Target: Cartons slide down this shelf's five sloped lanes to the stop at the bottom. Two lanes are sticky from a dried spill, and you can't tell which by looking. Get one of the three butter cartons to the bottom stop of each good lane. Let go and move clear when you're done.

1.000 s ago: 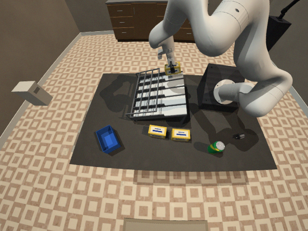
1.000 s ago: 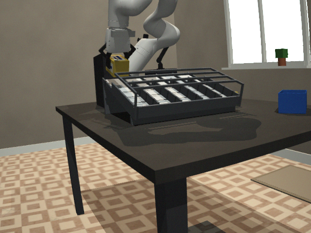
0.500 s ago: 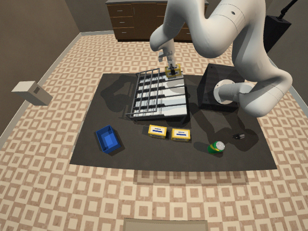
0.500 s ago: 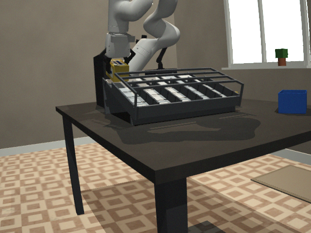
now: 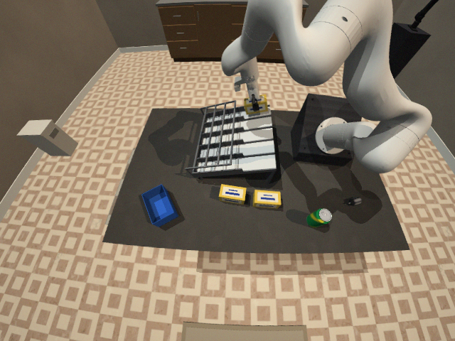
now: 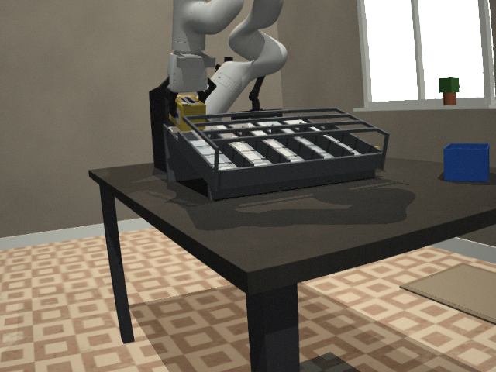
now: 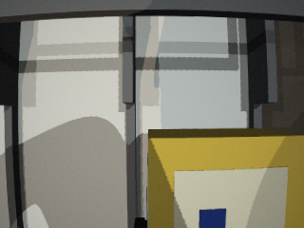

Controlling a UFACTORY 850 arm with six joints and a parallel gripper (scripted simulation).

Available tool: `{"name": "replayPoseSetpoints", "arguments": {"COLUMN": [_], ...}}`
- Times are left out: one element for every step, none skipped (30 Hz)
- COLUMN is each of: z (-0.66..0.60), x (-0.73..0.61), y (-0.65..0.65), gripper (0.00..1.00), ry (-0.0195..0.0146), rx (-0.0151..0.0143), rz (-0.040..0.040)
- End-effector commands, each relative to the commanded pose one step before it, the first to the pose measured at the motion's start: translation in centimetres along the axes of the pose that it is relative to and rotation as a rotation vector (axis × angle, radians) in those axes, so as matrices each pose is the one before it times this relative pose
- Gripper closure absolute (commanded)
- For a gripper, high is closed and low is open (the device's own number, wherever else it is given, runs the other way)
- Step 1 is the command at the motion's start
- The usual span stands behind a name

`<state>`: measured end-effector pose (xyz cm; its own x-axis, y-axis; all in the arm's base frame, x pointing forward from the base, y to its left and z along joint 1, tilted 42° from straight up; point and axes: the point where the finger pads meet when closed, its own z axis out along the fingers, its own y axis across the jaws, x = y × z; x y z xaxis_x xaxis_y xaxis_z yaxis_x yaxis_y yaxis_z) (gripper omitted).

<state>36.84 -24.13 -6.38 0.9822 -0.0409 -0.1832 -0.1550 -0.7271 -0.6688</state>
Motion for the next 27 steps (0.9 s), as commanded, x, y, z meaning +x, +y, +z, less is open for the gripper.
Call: {"name": "replayPoseSetpoints", "arguments": {"z": [-0.106,0.000,0.000,0.000,0.000,0.000,0.253,0.000,0.000,0.000,0.000,0.000,0.000,0.000,0.000,0.000,0.000,0.000,0.000,0.000,0.000,0.000,0.000,0.185,0.000,0.000,0.000], "x": [0.045,0.000,0.000,0.000,0.000,0.000,0.023,0.000,0.000,0.000,0.000,0.000,0.000,0.000,0.000,0.000,0.000,0.000,0.000,0.000,0.000,0.000,0.000,0.028,0.000,0.000,0.000], "y": [0.034,0.000,0.000,0.000,0.000,0.000,0.058,0.000,0.000,0.000,0.000,0.000,0.000,0.000,0.000,0.000,0.000,0.000,0.000,0.000,0.000,0.000,0.000,-0.046,0.000,0.000,0.000], "gripper": [1.00,1.00,1.00,1.00,1.00,1.00,1.00,1.00,1.00,1.00,1.00,1.00,1.00,1.00,1.00,1.00,1.00,1.00,1.00,1.00,1.00,1.00,1.00,1.00,1.00,1.00,1.00], "ry": [0.00160,0.00000,0.00000,0.00000,0.00000,0.00000,0.00000,0.00000,0.00000,0.00000,0.00000,0.00000,0.00000,0.00000,0.00000,0.00000,0.00000,0.00000,0.00000,0.00000,0.00000,0.00000,0.00000,0.00002,0.00000,0.00000,0.00000], "rx": [-0.00121,0.00000,0.00000,0.00000,0.00000,0.00000,-0.00001,0.00000,0.00000,0.00000,0.00000,0.00000,0.00000,0.00000,0.00000,0.00000,0.00000,0.00000,0.00000,0.00000,0.00000,0.00000,0.00000,-0.00002,0.00000,0.00000,0.00000], "rz": [-0.00026,0.00000,0.00000,0.00000,0.00000,0.00000,0.00000,0.00000,0.00000,0.00000,0.00000,0.00000,0.00000,0.00000,0.00000,0.00000,0.00000,0.00000,0.00000,0.00000,0.00000,0.00000,0.00000,-0.00001,0.00000,0.00000,0.00000]}}
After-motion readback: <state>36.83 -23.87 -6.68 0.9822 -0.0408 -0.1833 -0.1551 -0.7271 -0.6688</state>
